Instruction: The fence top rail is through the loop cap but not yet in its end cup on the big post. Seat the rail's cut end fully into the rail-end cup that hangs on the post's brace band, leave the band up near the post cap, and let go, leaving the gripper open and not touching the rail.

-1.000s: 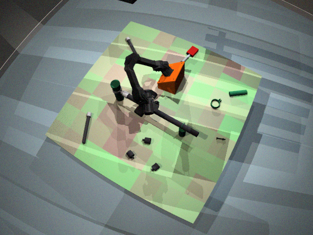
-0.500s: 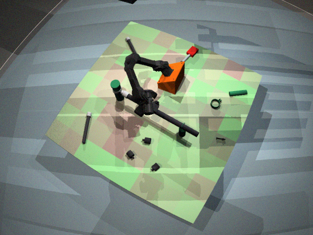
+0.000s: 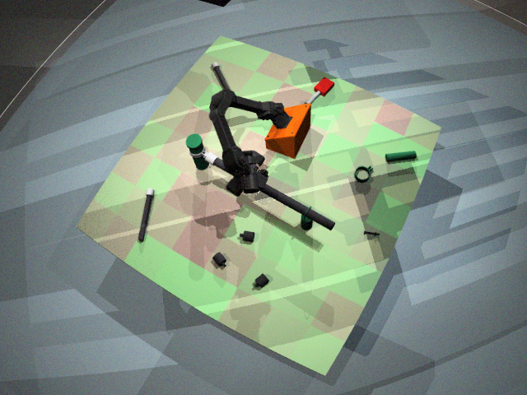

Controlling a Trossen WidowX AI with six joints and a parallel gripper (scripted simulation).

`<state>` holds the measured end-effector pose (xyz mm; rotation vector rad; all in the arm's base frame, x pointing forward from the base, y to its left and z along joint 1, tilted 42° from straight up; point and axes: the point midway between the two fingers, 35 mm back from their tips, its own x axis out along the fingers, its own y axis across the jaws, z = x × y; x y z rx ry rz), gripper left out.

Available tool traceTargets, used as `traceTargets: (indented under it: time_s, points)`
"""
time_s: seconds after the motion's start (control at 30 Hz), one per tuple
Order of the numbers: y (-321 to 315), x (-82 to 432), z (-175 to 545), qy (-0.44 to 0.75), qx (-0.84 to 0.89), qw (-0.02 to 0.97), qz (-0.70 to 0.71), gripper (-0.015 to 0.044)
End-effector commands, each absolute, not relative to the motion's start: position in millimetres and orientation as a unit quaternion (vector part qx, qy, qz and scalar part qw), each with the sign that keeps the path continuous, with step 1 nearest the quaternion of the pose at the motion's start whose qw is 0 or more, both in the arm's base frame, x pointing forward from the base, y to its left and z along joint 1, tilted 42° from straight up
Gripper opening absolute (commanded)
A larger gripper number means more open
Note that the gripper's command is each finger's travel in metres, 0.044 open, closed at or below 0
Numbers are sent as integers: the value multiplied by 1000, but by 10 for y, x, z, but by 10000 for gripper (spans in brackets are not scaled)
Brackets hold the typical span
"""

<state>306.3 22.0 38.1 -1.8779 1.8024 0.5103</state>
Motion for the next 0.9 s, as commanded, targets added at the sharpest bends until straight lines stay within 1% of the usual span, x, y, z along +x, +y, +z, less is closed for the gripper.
traceTargets:
  time_s: [0.0, 0.87]
  points:
    - [231, 3063, 397, 659, -688, 241, 184, 0]
    - [247, 3058, 427, 660, -689, 238, 181, 0]
